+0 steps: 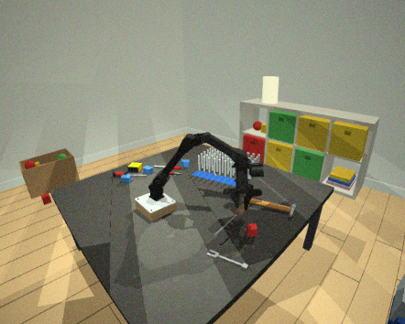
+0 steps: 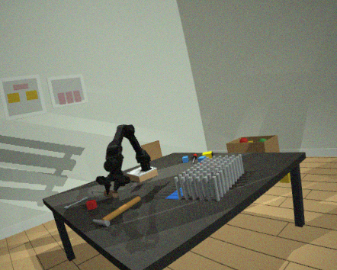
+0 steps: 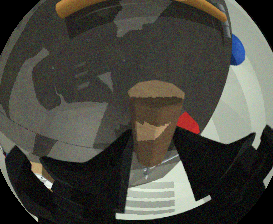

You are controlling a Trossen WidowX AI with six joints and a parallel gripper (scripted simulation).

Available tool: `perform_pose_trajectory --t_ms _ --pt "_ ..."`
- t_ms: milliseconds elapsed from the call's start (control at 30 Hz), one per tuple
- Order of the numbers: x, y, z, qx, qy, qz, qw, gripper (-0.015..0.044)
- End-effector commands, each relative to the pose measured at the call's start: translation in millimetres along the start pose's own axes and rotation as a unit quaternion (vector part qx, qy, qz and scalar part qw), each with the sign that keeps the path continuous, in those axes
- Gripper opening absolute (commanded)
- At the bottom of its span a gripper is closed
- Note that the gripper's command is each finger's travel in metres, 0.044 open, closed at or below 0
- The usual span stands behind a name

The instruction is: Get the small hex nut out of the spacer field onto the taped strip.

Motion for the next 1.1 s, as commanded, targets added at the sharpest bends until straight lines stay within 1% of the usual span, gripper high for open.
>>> perform_pose_trajectory --t_ms 0,1067 --pt "-0.4 -4.4 2.4 0.000 0.002 0.004 1.000 0.0000" --pt "-5.3 -26.4 13.7 0.000 0.002 0.004 1.000 0.0000"
Point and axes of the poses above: the point midway between the two fingers, 35 mm back from their tips, its own y axis back along the fingers, its own z axis across the jaws, x = y × z, the point moved 9 cm from there along y, back along the fingers, and after that the axes turned 2 degrees about y, right-handed, at the moved point
